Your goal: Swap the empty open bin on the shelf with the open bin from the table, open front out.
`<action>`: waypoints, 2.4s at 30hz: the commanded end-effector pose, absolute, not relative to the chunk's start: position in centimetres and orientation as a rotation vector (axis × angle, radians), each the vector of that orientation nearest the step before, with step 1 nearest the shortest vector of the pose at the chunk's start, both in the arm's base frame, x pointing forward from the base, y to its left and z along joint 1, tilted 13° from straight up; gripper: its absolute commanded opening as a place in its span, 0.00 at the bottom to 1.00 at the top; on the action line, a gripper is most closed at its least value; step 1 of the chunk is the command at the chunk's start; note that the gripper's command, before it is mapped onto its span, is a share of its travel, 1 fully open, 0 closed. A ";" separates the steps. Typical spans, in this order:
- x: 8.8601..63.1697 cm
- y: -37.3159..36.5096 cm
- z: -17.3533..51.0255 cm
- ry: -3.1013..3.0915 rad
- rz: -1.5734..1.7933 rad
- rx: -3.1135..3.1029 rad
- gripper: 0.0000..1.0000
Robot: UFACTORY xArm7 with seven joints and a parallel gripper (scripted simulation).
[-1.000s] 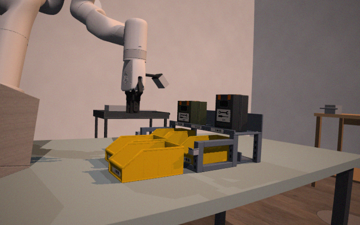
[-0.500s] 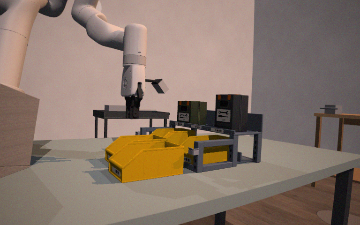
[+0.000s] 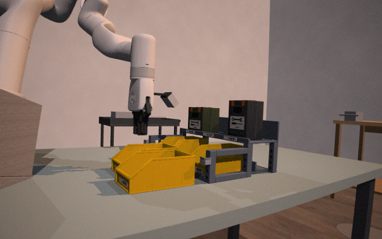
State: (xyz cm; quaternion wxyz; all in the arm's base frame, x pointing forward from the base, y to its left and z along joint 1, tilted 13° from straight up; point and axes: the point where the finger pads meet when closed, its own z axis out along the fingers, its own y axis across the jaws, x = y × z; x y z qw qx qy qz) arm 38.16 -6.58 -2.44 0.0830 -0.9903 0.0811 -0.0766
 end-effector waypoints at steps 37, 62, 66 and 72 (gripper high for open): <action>38.6 -6.4 -4.3 0.244 -0.234 -2.957 0.26; 38.7 -6.4 -4.3 0.244 -0.234 -2.957 0.26; 38.7 -6.4 -4.3 0.244 -0.234 -2.957 0.26; 38.7 -6.4 -4.4 0.244 -0.234 -2.957 0.26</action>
